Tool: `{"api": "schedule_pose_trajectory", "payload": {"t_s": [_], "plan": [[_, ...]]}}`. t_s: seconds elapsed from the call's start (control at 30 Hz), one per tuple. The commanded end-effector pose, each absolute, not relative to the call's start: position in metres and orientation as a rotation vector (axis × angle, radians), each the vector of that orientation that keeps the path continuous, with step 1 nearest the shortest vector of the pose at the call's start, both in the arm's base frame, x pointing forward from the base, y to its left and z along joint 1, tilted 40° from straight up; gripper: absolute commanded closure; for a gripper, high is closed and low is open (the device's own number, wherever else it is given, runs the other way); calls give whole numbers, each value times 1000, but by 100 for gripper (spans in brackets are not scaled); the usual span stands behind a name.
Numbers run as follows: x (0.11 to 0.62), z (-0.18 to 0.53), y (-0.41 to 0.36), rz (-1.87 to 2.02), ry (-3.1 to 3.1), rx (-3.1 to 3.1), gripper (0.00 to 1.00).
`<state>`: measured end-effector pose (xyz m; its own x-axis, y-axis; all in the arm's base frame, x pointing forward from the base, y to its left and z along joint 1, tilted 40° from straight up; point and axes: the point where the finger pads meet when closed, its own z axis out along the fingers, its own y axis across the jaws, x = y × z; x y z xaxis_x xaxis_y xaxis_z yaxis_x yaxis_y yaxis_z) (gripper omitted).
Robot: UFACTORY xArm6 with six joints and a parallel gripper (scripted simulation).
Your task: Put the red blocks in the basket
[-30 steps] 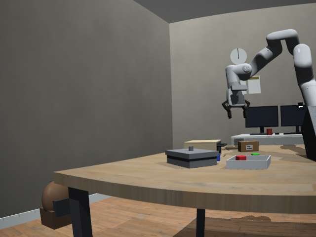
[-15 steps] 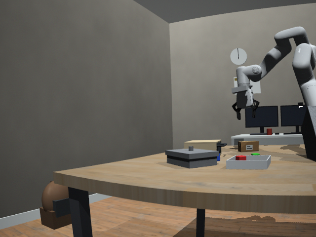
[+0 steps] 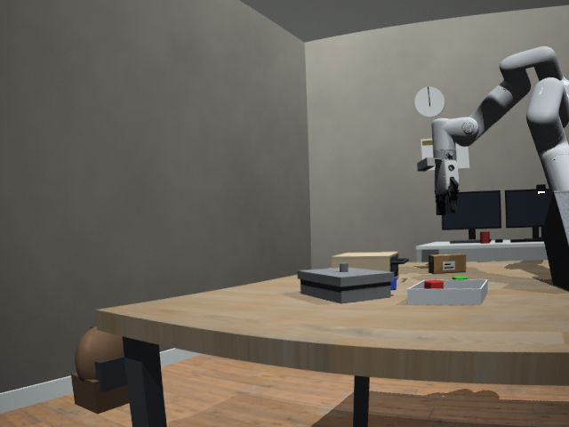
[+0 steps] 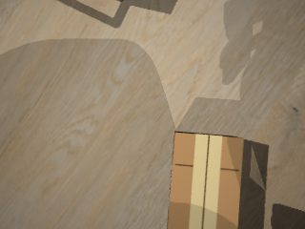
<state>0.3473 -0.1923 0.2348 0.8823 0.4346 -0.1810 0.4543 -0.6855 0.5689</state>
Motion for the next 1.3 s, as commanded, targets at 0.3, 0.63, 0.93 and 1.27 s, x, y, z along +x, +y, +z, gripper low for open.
{"api": "schedule_pose_trajectory", "payload": {"t_s": [0.3, 0.63, 0.93, 1.27], "plan": [[348, 236, -192, -40, 523, 2388, 10], [348, 236, -192, -40, 523, 2388, 10], [348, 236, -192, -40, 523, 2388, 10], [348, 236, -192, -40, 523, 2388, 10]]}}
